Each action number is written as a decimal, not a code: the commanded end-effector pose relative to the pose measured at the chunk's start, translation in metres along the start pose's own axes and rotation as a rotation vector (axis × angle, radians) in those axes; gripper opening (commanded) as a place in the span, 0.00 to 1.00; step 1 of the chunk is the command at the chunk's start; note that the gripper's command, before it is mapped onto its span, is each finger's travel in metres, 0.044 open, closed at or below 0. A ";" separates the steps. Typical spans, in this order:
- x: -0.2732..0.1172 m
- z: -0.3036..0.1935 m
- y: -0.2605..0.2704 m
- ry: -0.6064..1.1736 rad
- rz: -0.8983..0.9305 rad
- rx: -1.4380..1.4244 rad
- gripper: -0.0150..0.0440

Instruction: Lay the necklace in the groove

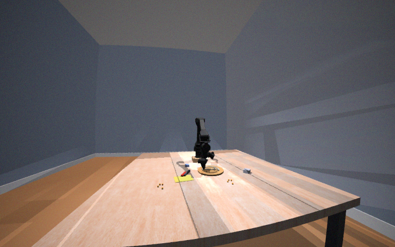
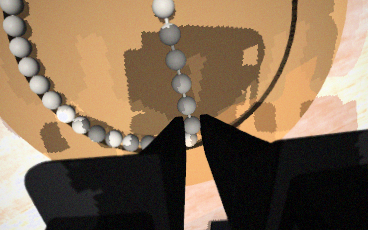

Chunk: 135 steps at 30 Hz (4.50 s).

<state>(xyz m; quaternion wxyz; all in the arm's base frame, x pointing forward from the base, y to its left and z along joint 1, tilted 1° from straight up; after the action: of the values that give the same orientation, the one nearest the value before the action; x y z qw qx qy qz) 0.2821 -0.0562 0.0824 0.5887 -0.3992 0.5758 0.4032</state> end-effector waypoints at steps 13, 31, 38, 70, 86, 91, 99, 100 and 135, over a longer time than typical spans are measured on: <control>-0.006 -0.009 -0.007 0.002 0.001 -0.003 0.25; -0.001 -0.011 -0.009 0.002 -0.002 0.001 0.52; -0.002 -0.011 -0.009 0.002 -0.002 0.001 0.83; -0.010 -0.009 -0.008 0.002 0.001 -0.039 0.91; -0.023 0.001 -0.006 0.001 0.001 -0.285 0.46; -0.029 0.001 -0.007 0.002 -0.008 -0.278 0.46; -0.017 0.001 -0.007 0.002 -0.004 -0.281 0.46; -0.015 0.001 -0.007 0.002 -0.004 -0.281 0.46; 0.000 0.001 -0.006 0.002 0.000 -0.280 0.25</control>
<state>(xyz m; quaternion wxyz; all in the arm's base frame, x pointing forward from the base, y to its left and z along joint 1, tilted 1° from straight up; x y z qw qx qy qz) 0.2881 -0.0578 0.0826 0.5266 -0.4779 0.5145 0.4791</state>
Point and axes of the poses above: the point midway between the two fingers, 35 mm back from their tips, its own x axis out along the fingers, its own y axis across the jaws, z = x × y, the point moved 7 cm from there along -x, back along the fingers, and after that the axes turned 10 degrees about -x, right-handed, at the moved point
